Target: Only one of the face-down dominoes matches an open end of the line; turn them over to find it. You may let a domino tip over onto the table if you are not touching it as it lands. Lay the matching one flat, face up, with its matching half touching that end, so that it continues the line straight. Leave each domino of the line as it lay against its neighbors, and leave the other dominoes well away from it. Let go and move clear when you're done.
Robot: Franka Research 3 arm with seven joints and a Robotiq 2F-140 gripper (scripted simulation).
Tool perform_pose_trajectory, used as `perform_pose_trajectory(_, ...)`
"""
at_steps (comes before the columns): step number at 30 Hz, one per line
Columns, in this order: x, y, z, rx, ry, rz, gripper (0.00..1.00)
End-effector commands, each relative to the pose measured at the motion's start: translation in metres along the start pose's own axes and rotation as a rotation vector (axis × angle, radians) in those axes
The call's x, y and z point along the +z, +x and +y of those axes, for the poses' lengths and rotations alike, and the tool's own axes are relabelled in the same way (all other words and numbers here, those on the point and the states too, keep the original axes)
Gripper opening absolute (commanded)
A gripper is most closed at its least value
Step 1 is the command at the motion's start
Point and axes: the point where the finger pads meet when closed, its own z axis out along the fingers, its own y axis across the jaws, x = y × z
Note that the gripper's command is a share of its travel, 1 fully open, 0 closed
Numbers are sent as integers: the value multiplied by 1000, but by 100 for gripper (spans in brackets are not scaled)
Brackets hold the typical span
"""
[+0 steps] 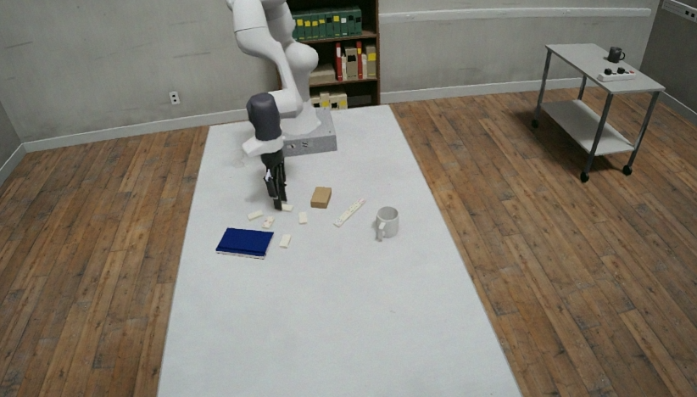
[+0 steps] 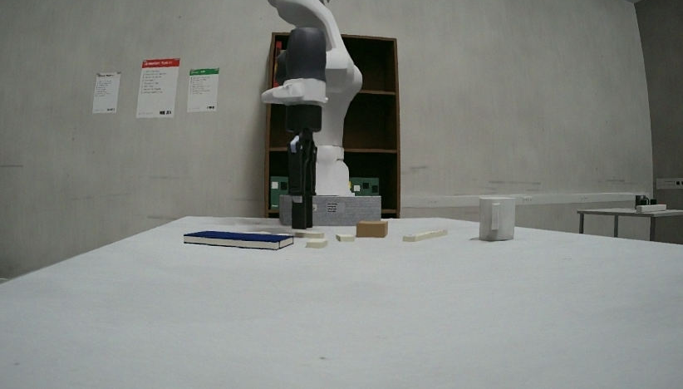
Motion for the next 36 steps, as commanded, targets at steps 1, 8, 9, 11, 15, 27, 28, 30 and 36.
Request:
perform_pose_trajectory(1, 0, 1, -1, 5, 3, 0, 33)
perform_pose_trajectory(8, -5, 1, 0, 5, -3, -57, 33)
perform_pose_trajectory(9, -8, 2, 0, 5, -3, -86, 33)
perform_pose_trajectory(11, -13, 4, -1, 5, 1, -130, 33)
perform_pose_trajectory(15, -14, 4, -1, 5, 3, -140, 33)
perform_pose_trajectory(27, -5, 4, -1, 5, 3, -140, 33)
perform_pose_trajectory(28, -3, 4, -1, 5, 3, -140, 33)
perform_pose_trajectory(30, 0, 4, -1, 5, 3, -140, 33)
perform_pose_trajectory(36, 10, 5, -1, 5, 3, -140, 33)
